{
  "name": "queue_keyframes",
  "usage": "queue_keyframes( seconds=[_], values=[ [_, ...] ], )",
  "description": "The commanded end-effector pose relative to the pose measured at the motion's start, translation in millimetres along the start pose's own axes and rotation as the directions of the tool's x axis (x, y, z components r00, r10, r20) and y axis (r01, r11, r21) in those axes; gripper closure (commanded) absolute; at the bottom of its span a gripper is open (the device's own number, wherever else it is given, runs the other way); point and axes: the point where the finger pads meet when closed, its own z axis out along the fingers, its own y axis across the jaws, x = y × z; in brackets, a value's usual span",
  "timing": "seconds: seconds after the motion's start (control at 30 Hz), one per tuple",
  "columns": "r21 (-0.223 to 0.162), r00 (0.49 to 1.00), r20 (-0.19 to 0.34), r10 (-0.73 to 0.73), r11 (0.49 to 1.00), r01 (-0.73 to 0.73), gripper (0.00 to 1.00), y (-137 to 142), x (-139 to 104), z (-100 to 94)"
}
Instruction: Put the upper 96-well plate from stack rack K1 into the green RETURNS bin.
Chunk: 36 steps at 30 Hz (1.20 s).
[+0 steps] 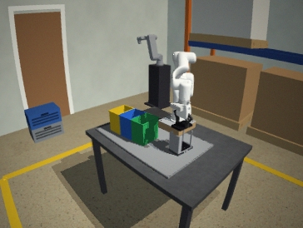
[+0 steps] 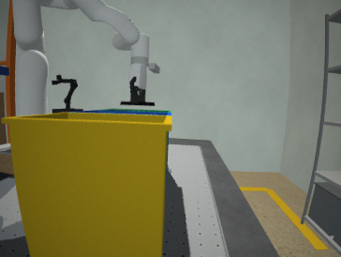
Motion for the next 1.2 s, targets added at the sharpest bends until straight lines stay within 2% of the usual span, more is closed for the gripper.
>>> queue_keyframes(
  seconds=[0.0,0.83,1.17],
  values=[
    [0.003,1.0,-0.003,0.0,1.0,0.0,1.0,-1,1,-9.8],
    [0.003,1.0,-0.003,0.0,1.0,0.0,1.0,-1,1,-48.2],
    [0.003,1.0,-0.003,0.0,1.0,0.0,1.0,-1,1,-48.2]
  ],
)
